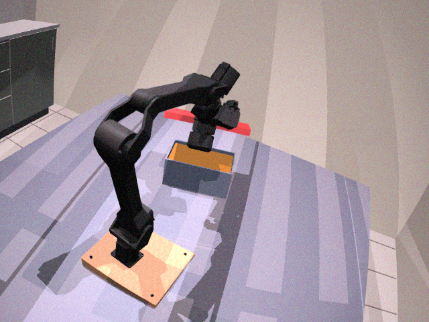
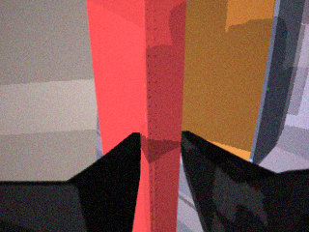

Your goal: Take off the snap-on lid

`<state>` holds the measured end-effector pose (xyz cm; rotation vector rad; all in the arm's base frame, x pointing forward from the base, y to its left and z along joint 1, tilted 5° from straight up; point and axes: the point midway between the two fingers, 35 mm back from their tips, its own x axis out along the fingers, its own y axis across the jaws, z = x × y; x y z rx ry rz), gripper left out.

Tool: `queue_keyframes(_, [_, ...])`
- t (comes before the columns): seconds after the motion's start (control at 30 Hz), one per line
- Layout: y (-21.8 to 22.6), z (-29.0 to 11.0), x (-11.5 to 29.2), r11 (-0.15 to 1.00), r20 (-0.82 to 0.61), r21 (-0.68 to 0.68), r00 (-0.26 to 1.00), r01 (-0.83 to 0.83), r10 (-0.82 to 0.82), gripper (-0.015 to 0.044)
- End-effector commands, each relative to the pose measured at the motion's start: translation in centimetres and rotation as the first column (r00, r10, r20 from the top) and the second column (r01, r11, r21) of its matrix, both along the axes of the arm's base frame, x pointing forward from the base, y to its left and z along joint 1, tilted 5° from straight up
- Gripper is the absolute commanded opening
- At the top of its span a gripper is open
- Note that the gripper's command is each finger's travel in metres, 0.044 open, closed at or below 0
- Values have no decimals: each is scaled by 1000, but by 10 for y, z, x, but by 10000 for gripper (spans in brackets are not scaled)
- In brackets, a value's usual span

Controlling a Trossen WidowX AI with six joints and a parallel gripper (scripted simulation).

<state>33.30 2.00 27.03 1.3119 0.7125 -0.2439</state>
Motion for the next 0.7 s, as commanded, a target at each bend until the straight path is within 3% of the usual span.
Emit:
queue_keyframes(0.0, [5,-2,-2,1000,7,3,1000,1,-1,0])
queue_keyframes(0.67, [43,-6,-18,1000,5,7,1000,1,-1,0])
